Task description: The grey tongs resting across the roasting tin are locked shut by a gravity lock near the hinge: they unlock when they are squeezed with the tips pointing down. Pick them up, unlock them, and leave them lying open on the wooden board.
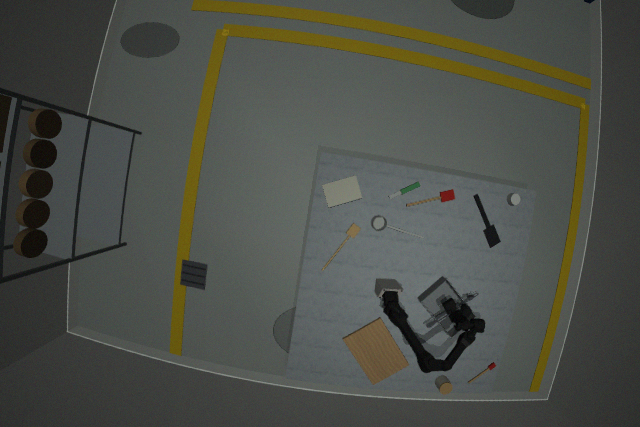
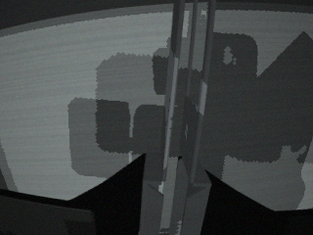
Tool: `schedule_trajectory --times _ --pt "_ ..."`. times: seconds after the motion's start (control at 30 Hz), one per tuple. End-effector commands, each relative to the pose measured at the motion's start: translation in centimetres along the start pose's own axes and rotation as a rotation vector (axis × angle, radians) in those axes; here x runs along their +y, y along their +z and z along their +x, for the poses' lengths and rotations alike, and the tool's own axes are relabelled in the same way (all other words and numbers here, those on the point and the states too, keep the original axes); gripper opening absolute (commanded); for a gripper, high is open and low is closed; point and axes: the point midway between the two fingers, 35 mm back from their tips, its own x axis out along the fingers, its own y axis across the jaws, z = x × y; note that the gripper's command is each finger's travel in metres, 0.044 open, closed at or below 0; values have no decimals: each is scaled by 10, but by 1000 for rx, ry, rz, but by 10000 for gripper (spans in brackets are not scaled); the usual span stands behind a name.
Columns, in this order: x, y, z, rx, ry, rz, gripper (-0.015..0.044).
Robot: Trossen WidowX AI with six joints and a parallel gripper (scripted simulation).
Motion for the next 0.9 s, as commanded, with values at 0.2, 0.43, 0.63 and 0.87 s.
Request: schedule_trajectory --times 0.2,0.43,0.63,0.87 --pt "-1 0 0 0 -2 2 -48" --pt "-1 3 -37 2 4 -2 -150" --pt "0 1 -76 8 5 -6 -150" --pt "0 1 -76 8 5 -6 -150"
